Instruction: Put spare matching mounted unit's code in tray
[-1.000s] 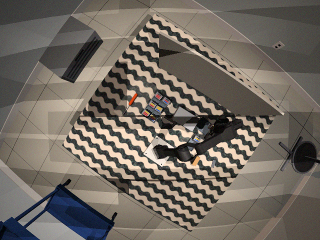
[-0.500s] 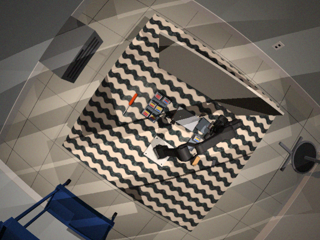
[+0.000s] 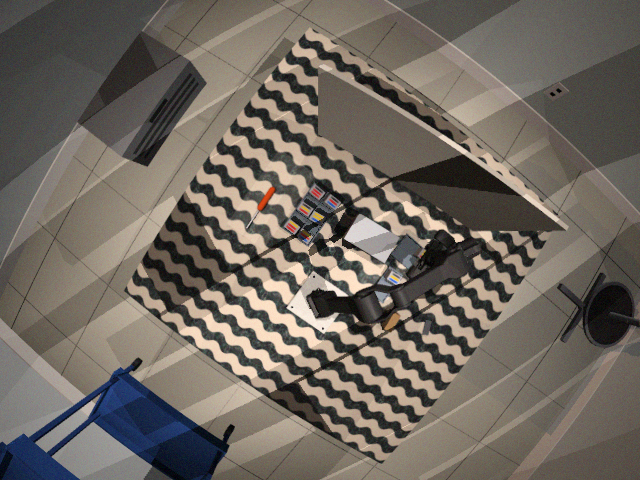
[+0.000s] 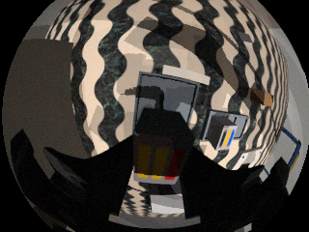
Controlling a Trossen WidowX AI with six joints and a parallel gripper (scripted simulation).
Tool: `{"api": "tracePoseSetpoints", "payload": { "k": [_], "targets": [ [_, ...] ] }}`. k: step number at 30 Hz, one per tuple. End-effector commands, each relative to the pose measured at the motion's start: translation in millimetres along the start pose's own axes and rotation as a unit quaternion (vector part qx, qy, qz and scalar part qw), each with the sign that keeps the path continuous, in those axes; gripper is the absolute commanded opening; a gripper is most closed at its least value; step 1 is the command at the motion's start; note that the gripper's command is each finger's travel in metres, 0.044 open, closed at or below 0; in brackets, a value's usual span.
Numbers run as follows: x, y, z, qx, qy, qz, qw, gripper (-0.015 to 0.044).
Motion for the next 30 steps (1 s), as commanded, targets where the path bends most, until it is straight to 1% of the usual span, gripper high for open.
{"api": "tracePoseSetpoints", "payload": {
  "k": [1,30],
  "targets": [
    [0.2,0.2,2.6,-0.001,0.001,0.003,1.000,0.0000],
    [-1.0,-0.4,22.6,-0.001,-0.001,0.003,1.000,0.0000]
  ]
}}
Point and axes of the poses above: the point midway between the two fingers, 35 mm back from their tips, its own z axis out along the fingers, its own x axis across the jaws, y = z × x, the point moved 5 cm from there along -z, back along the fingers, and after that the axes turned 5 degrees about z, right-handed, at the moved point
